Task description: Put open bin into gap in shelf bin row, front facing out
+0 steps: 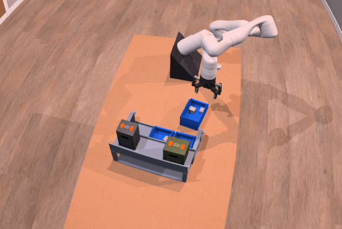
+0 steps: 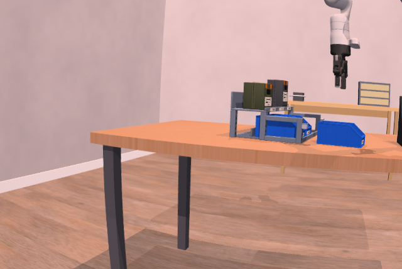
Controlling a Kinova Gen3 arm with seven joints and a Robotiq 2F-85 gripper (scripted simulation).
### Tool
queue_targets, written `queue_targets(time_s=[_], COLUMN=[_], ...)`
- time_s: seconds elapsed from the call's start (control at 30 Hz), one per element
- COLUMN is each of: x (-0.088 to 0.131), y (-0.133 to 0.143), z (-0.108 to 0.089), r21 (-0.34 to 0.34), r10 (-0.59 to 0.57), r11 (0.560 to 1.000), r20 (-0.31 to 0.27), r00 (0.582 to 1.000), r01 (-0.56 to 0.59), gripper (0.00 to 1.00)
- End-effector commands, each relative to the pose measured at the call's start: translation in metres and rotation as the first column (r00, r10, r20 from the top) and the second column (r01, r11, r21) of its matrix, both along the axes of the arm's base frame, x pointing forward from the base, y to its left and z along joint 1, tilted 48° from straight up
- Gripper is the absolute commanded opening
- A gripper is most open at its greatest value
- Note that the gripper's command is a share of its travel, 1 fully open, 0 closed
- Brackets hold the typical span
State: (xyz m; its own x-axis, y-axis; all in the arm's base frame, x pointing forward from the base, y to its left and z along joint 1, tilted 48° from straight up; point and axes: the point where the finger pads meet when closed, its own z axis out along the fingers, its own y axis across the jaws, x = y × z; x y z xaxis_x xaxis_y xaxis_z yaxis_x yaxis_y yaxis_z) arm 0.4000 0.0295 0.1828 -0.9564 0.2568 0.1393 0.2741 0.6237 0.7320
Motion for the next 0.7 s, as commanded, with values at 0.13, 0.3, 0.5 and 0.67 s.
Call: queue_targets(time_s=[0.13,0.3,0.5,0.67], x=[0.005,0.005,0.005,0.004], y=[0.031,0.031,0.031,0.024], z=[-0.029,-0.029,-0.029,-0.022], r21=[0.0,0.0,0.0,0.0], r10=[-0.001,-0.001,-0.001,-0.001], r11=[1.0,1.0,1.0,1.0], r20=[0.001,0.001,0.001,0.001], r00=[1.0,1.0,1.0,1.0], r01=[0.001,0.001,0.001,0.001], gripper=[1.0,1.0,1.0,1.0])
